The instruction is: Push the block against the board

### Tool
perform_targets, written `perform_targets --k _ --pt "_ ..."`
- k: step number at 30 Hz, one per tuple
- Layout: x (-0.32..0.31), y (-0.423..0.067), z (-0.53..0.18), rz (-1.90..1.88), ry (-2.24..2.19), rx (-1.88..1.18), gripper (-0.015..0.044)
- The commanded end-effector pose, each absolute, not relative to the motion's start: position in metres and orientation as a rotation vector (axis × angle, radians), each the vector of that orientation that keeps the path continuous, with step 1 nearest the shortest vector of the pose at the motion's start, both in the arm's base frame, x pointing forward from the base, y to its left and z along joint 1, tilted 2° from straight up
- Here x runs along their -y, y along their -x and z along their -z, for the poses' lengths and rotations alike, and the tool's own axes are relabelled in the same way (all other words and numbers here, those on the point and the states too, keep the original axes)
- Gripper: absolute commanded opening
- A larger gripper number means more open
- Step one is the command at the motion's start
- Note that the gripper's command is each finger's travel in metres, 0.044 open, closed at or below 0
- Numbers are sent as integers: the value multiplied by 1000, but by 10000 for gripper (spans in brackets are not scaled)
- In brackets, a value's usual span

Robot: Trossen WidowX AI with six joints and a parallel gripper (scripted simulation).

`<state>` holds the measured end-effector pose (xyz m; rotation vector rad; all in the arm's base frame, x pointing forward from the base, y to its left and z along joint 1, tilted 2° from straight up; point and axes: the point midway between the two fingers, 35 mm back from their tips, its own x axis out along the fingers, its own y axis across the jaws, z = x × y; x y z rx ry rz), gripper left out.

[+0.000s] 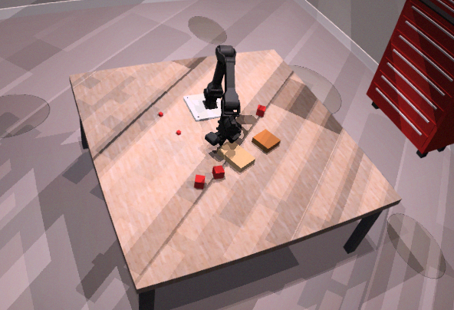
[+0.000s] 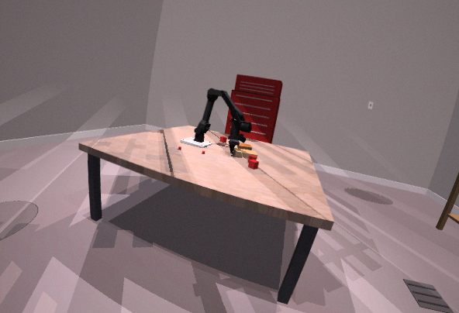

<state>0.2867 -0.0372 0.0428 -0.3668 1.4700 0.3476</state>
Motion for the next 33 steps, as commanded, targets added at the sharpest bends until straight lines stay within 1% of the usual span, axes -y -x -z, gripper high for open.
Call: perform_targets --k 1,23,25,28,33 --pt "41 -279 -41 -353 365 -1473 0" --pt "57 -249 -38 -352 366 -1476 0" --pt "55 -254 -51 -347 367 -1475 0" --pt "56 -251 -90 -351 366 -1475 0" --pt "56 -250 -94 -352 366 -1475 0"
